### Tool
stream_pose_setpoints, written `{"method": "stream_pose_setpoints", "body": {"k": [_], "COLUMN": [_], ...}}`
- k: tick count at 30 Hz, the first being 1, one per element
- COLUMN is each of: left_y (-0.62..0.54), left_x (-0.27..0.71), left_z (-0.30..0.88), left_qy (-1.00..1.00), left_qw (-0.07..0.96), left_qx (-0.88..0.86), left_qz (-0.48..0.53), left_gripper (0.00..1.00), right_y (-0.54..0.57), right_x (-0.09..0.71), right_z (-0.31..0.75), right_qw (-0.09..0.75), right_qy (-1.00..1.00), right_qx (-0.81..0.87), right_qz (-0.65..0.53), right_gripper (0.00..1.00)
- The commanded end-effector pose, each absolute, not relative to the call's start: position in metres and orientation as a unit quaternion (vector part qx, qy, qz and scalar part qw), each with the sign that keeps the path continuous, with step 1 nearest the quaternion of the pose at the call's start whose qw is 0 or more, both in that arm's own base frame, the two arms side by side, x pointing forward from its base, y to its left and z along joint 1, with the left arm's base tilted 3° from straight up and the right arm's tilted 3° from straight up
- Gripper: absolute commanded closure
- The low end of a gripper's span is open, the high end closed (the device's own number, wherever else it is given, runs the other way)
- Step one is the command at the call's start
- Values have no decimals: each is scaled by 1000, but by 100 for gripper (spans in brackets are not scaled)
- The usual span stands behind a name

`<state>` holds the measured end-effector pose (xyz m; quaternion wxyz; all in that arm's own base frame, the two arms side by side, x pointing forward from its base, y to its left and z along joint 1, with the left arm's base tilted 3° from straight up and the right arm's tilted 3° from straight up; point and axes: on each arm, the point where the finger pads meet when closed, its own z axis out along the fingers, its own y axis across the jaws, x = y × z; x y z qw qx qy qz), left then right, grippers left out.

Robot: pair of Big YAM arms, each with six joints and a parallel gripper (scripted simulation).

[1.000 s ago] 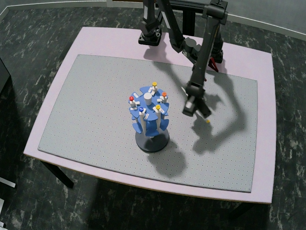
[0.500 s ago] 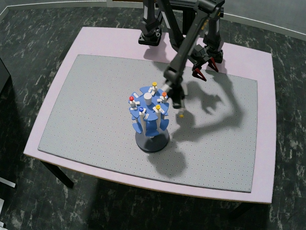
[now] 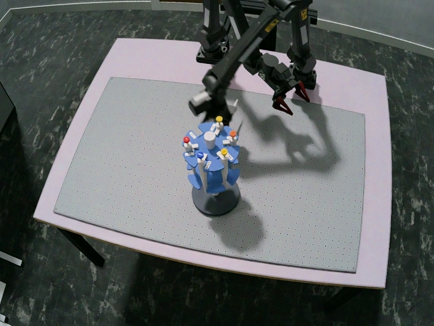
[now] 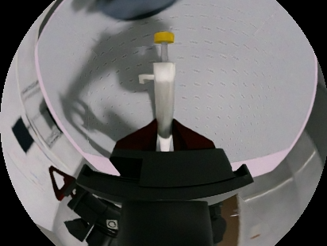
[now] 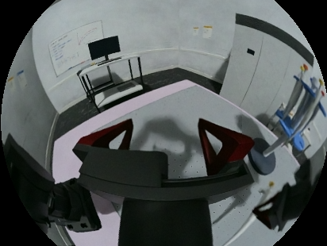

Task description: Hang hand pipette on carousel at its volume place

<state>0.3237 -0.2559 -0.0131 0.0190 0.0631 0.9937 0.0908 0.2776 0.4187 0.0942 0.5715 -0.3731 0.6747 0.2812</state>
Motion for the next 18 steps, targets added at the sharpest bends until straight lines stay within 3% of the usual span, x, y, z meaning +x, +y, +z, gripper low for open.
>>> {"method": "stream_pose_setpoints", "body": {"k": [1, 18], "left_y": [-335, -385], "left_x": [353, 429], "left_z": [22, 41], "left_qy": [973, 913], "left_qw": [108, 314], "left_qx": [193, 242], "left_qz": [61, 94], "left_gripper": [85, 85], "right_y": [427, 427], "right_x": [272, 272], "right_z": [110, 110], "right_qw": [580, 580], "right_qy": [661, 661], "right_qx": [-379, -379], "right_qz": [289, 289], "right_gripper": [0, 0]}}
